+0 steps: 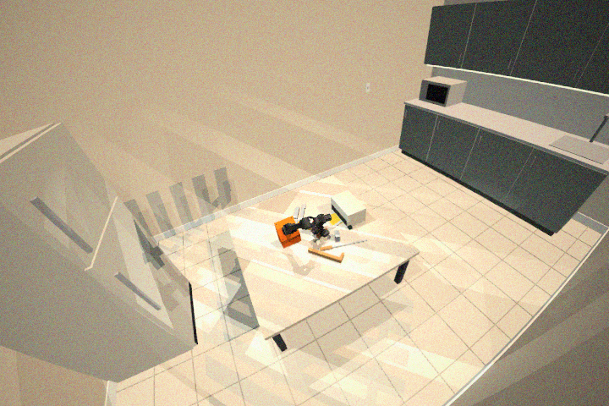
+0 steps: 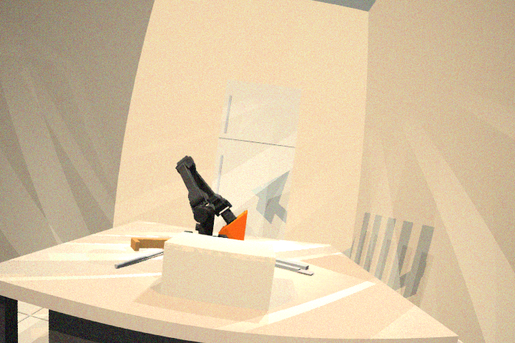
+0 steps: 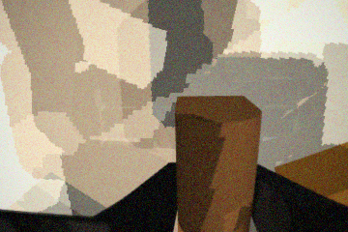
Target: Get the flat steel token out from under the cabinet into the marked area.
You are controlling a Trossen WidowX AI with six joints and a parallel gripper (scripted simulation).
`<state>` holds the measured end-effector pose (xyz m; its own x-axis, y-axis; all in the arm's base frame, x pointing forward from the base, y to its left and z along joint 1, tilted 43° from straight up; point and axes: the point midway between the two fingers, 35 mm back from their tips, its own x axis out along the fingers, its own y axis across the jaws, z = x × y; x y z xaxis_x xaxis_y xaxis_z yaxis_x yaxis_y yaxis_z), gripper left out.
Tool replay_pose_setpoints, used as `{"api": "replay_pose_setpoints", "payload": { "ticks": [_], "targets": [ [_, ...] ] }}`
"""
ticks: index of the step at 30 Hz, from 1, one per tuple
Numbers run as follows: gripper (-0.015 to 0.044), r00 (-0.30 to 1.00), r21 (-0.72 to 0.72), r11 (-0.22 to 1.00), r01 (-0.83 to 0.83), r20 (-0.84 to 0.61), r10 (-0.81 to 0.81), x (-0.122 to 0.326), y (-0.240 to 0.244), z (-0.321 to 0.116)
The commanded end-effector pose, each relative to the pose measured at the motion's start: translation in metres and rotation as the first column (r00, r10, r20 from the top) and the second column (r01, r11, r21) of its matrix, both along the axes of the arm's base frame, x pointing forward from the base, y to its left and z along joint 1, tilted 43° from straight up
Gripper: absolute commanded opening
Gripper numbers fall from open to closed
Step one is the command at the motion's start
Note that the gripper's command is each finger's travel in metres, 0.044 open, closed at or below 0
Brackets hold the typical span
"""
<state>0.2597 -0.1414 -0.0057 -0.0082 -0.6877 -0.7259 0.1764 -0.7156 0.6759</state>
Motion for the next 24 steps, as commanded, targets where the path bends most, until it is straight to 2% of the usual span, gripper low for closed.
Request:
{"api": "replay_pose_setpoints", "payload": {
  "ticks": [1,24],
  "targets": [
    [0.0000,1.000,-0.002,1.000,0.002,0.002,-0.002,0.005,0.001,0.000],
    [0.0000,1.000,-0.001,1.000,0.001,0.003,-0.001,0.031,0.003,-0.003]
  ]
}}
